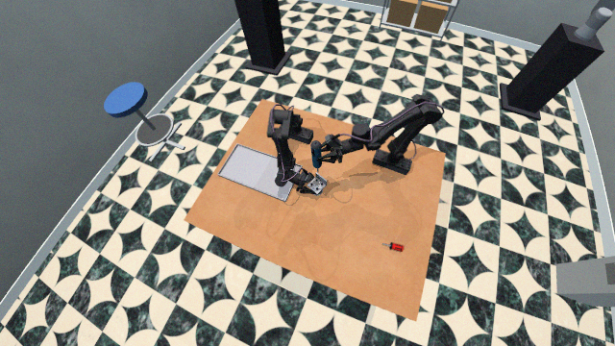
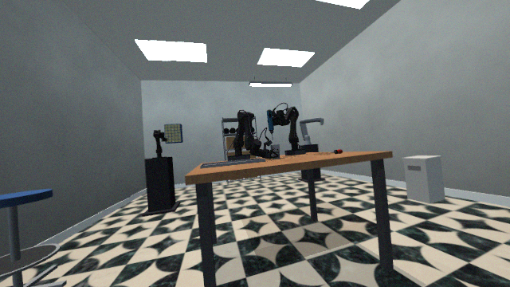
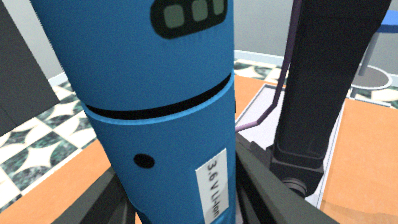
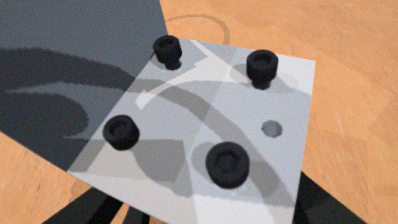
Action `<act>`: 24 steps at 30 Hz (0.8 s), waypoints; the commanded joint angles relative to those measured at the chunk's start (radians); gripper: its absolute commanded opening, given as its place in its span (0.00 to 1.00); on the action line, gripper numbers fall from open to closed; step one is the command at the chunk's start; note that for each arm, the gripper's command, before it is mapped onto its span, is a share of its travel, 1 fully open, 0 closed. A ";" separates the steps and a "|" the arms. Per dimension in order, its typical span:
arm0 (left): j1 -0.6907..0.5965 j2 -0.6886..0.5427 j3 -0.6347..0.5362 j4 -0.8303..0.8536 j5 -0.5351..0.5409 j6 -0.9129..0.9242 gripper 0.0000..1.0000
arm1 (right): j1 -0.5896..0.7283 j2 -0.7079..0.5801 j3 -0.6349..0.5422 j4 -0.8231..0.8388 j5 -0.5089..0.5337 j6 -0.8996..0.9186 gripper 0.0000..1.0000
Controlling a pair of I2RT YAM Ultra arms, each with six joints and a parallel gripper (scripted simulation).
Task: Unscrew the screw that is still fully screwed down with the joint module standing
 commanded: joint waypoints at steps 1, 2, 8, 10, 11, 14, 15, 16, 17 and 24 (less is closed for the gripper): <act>0.017 -0.006 0.064 0.110 0.009 0.009 0.42 | 0.001 -0.010 0.009 -0.002 -0.007 0.001 0.59; 0.017 -0.006 0.064 0.111 0.007 0.008 0.42 | 0.001 -0.010 0.009 -0.002 -0.007 0.001 0.59; 0.018 -0.003 0.068 0.118 0.007 0.008 0.42 | 0.001 -0.010 0.009 -0.002 -0.007 0.001 0.59; 0.018 -0.008 0.069 0.120 0.007 0.008 0.42 | 0.001 -0.010 0.009 -0.002 -0.007 0.001 0.59; 0.018 -0.009 0.069 0.121 0.007 0.008 0.42 | 0.001 -0.010 0.009 -0.002 -0.007 0.001 0.59; 0.018 -0.009 0.070 0.121 0.007 0.008 0.42 | 0.001 -0.010 0.009 -0.002 -0.007 0.001 0.59; 0.018 -0.010 0.070 0.122 0.008 0.008 0.42 | 0.001 -0.010 0.009 -0.002 -0.007 0.001 0.59; 0.017 -0.011 0.070 0.123 0.008 0.008 0.42 | 0.001 -0.010 0.009 -0.002 -0.007 0.001 0.59; 0.017 -0.013 0.069 0.124 0.008 0.008 0.42 | 0.001 -0.010 0.009 -0.002 -0.007 0.001 0.59; 0.013 -0.022 0.068 0.127 0.007 0.009 0.42 | 0.001 -0.010 0.009 -0.002 -0.007 0.001 0.59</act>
